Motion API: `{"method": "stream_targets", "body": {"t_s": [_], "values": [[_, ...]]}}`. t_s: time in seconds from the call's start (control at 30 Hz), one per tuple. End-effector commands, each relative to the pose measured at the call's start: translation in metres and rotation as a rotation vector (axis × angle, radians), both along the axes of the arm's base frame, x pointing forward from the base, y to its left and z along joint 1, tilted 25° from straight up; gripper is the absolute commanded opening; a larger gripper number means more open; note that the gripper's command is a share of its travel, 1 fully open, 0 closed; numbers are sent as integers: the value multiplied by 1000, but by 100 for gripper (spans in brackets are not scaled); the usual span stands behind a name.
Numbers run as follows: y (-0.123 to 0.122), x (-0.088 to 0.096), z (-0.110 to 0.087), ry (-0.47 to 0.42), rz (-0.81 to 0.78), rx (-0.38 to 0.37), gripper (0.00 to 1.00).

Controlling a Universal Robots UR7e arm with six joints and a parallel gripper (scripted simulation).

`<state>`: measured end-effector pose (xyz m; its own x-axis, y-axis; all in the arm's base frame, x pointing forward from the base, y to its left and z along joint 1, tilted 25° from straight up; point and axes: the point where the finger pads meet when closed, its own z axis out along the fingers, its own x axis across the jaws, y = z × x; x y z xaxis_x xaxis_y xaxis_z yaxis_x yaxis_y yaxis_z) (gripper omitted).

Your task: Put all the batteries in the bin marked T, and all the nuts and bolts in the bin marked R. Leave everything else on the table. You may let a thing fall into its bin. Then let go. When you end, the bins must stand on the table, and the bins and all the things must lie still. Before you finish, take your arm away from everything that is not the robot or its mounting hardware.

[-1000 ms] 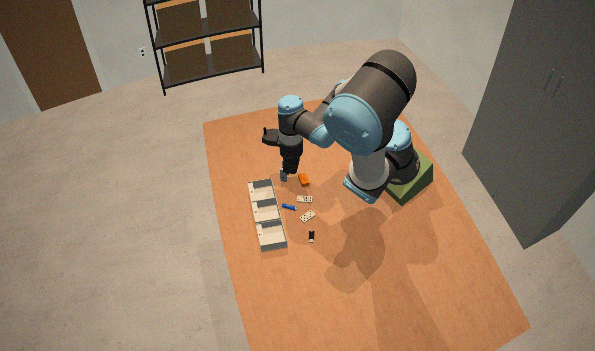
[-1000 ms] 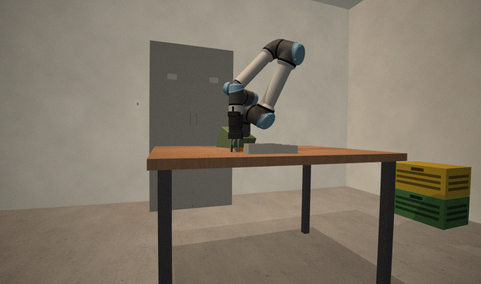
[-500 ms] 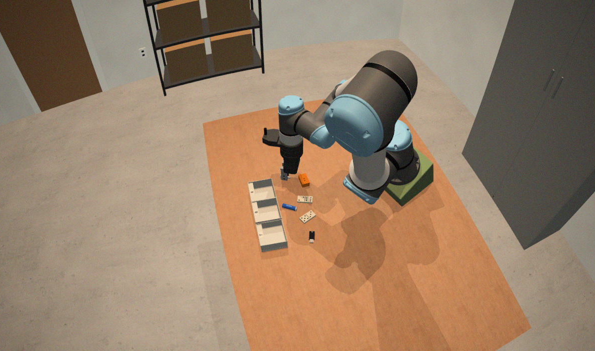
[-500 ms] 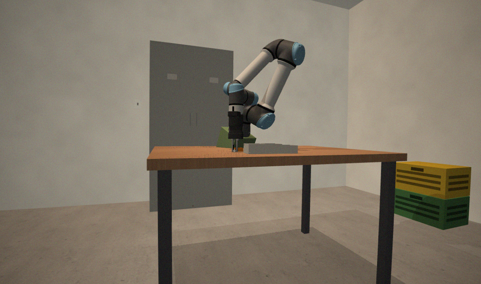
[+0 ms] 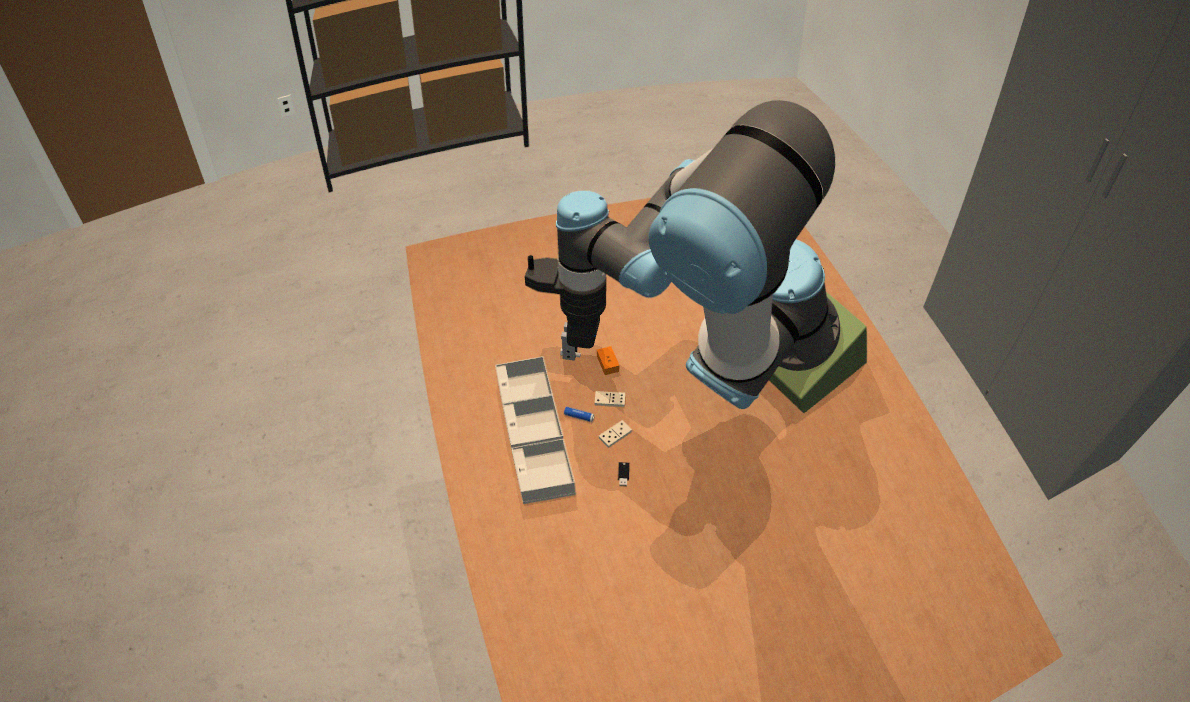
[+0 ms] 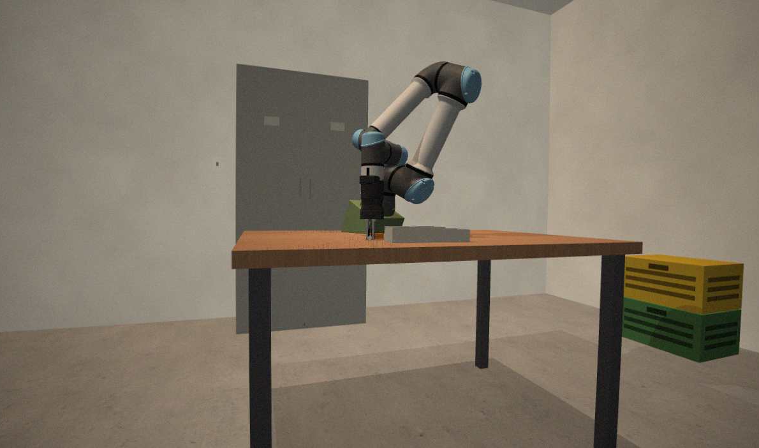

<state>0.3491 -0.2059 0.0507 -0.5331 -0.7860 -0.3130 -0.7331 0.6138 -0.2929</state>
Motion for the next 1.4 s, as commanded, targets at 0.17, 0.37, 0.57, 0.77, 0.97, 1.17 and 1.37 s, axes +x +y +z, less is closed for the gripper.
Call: {"method": "stream_targets", "body": {"t_s": [0.17,0.37,0.57,0.77,0.97,1.17,1.37], "values": [[1,-1,0,0,0,-1,32],[0,-2,3,0,-2,-2,32],[-3,-10,23,-1,-2,-5,32],[-4,-16,35,-1,-1,-5,32],[-5,-24,53,-1,-2,-5,32],[-6,-26,56,-1,-1,-5,32],[-5,-26,56,-1,-2,-4,32]]}}
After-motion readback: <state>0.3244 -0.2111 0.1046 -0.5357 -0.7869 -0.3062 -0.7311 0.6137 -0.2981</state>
